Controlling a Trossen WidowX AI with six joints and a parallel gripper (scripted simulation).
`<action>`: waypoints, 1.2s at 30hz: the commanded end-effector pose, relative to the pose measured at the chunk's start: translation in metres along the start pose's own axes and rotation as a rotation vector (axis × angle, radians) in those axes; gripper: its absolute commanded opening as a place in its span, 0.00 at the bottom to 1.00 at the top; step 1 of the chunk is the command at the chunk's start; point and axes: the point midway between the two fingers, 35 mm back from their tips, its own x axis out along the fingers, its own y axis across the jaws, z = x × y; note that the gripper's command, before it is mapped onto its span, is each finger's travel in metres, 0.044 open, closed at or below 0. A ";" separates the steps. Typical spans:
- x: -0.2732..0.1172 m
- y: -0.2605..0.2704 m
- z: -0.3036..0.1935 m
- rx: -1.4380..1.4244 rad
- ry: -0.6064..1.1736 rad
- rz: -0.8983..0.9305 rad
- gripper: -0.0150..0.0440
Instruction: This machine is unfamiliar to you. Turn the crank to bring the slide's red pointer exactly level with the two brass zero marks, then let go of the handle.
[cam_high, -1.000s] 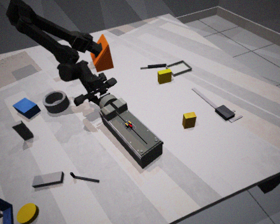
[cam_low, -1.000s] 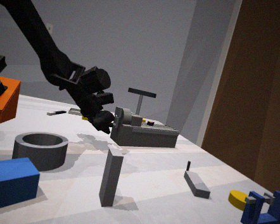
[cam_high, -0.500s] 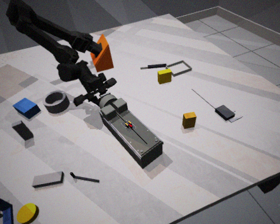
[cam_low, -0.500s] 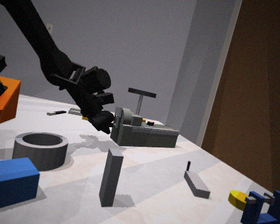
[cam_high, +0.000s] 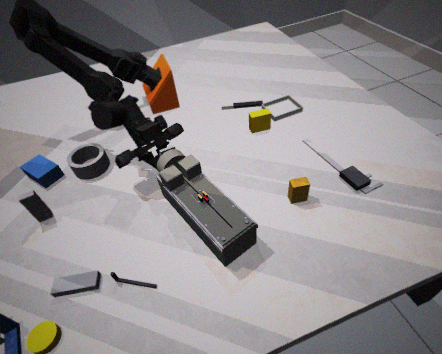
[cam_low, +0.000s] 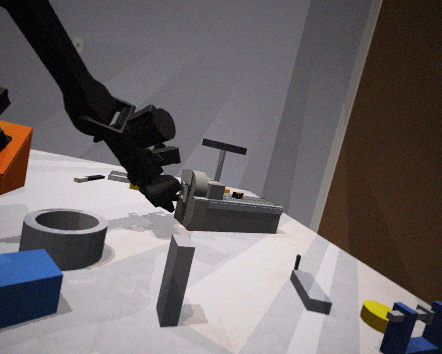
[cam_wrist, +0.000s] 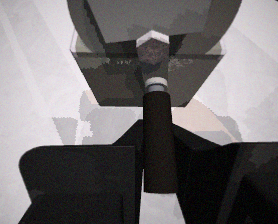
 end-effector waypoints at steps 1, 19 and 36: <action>-0.001 -0.009 0.001 0.006 -0.001 -0.024 0.25; -0.003 -0.012 0.002 0.006 -0.001 -0.025 0.25; -0.006 -0.016 0.004 0.006 -0.001 -0.025 0.25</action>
